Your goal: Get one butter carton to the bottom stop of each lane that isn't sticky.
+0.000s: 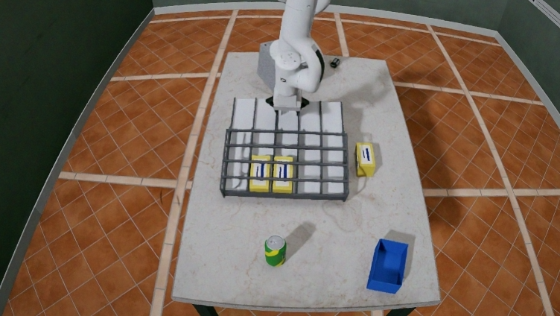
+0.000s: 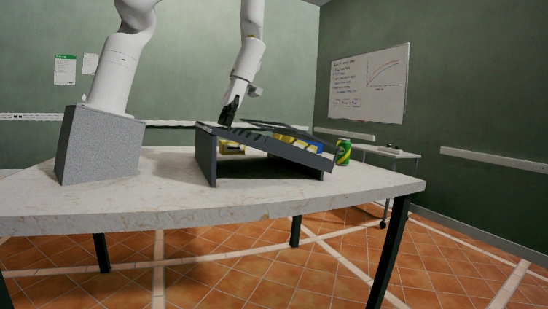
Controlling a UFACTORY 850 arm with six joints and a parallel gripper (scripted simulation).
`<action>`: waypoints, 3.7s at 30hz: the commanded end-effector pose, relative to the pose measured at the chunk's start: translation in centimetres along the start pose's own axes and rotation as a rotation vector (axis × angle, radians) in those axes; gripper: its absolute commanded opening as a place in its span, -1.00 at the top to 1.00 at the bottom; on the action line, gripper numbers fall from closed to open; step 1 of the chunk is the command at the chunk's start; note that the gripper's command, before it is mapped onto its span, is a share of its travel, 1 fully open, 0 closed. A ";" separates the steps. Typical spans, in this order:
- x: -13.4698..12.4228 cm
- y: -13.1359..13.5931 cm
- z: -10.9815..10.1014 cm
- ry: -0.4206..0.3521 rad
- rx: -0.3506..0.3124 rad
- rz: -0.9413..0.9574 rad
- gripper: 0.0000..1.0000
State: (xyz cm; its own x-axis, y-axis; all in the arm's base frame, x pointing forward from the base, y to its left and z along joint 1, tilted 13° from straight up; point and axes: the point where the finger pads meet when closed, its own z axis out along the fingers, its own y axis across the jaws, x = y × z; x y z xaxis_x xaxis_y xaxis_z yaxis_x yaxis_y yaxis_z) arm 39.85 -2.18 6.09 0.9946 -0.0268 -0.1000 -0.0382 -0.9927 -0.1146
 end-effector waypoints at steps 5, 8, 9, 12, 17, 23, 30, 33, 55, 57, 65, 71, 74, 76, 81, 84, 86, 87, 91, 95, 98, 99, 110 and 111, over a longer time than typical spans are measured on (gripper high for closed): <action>0.1 0.0 0.0 0.001 0.000 0.000 -0.63; 0.1 0.0 0.0 0.001 0.000 0.000 -0.66; 0.1 0.0 0.0 0.001 0.000 0.000 -0.66; 0.1 0.0 0.0 0.001 0.000 0.000 -0.66; 0.1 0.0 0.0 0.001 0.000 0.000 -0.66; 0.1 0.0 0.0 0.001 0.000 0.000 -0.69; 0.1 0.0 0.0 0.001 0.000 0.000 -0.69; 0.1 0.0 0.0 0.001 0.000 0.000 -0.69; 0.1 0.0 0.0 0.001 0.000 0.000 -0.72; 0.1 0.0 0.0 0.001 0.000 0.000 -0.75; 0.1 0.0 0.0 0.001 0.000 0.000 -0.75; 0.1 0.0 0.0 0.001 0.000 0.000 -0.75; 0.1 0.0 0.0 0.001 0.000 0.000 -0.78; 0.1 0.0 0.0 0.001 0.000 0.000 -0.78; 0.1 0.0 0.0 0.001 0.000 0.000 -0.78; 0.1 0.0 0.0 0.001 0.000 0.000 -0.78; 0.1 0.0 0.0 0.001 0.000 0.000 -0.78; 0.1 0.0 0.0 0.001 0.000 0.000 -0.78; 0.1 0.0 0.0 0.001 0.000 0.000 -0.81; 0.1 0.0 0.0 0.001 0.000 0.000 -0.81; 0.1 0.0 0.0 0.001 0.000 0.000 -0.81; 0.1 0.0 0.0 0.001 0.000 0.000 -0.81; 0.1 0.0 0.0 0.001 0.000 0.000 -0.84; 0.1 0.0 0.0 0.001 0.000 0.000 -0.84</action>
State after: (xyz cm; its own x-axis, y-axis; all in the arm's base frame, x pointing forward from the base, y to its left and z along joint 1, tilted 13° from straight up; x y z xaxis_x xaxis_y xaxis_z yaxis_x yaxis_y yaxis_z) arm 39.85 -2.18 6.09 0.9946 -0.0268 -0.1000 -0.0382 -0.9927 -0.1146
